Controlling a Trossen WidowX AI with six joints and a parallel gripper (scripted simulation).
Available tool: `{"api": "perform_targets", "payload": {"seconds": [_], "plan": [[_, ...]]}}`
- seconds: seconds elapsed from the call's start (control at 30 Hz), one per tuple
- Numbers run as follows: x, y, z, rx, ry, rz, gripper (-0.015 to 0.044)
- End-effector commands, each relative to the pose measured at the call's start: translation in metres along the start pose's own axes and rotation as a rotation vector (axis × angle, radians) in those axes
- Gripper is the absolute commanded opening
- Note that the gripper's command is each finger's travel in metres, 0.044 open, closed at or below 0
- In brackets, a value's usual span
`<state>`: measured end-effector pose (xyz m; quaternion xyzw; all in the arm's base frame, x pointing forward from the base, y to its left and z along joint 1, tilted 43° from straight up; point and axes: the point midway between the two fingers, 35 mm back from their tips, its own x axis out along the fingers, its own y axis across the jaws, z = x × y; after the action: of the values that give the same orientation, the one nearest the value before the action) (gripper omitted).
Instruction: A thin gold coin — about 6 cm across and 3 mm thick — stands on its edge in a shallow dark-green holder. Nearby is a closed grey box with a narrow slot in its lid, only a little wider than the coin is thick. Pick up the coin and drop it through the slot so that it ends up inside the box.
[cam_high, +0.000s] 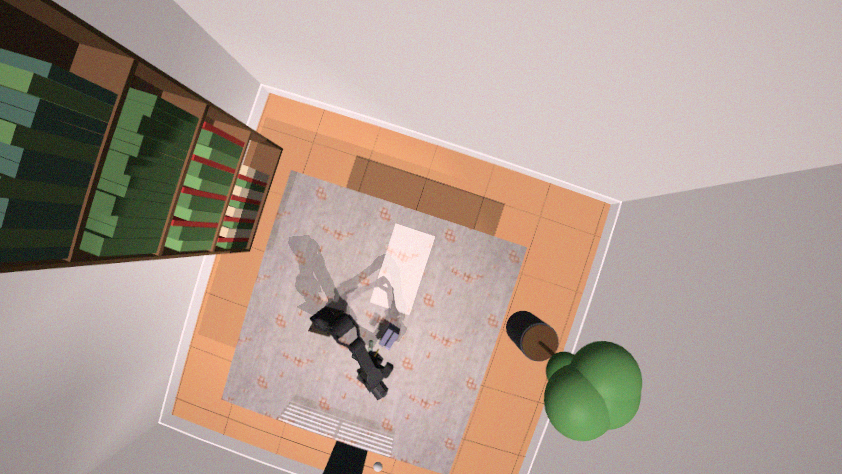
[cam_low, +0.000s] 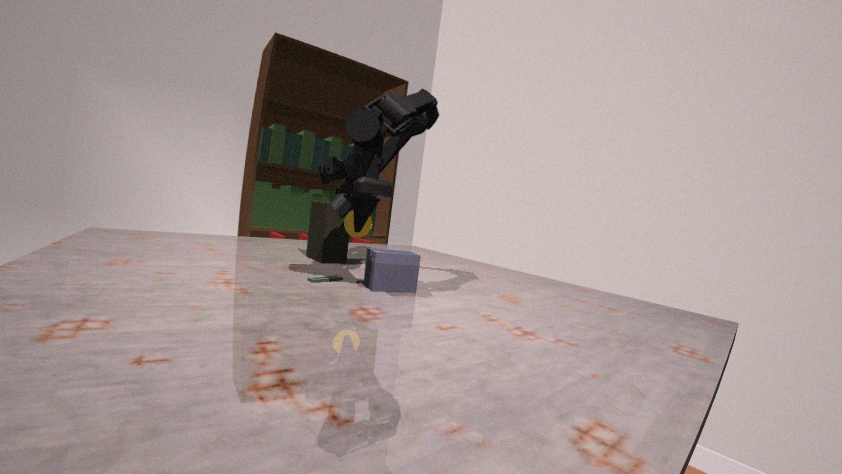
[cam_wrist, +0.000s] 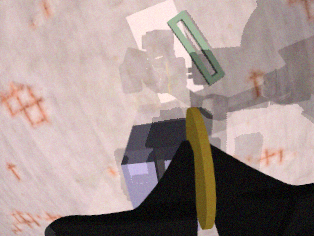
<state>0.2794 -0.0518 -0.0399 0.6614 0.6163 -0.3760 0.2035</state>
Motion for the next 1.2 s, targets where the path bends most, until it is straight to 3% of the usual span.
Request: {"api": "perform_targets", "payload": {"seconds": [0.0, 0.83, 1.17], "plan": [[-0.003, 0.006, -0.012, -0.005, 0.0, 0.011, 0.0], [-0.001, 0.02, -0.072, -0.009, 0.013, 0.006, 0.0], [0.002, 0.018, -0.067, -0.006, 0.011, -0.004, 0.0]]}}
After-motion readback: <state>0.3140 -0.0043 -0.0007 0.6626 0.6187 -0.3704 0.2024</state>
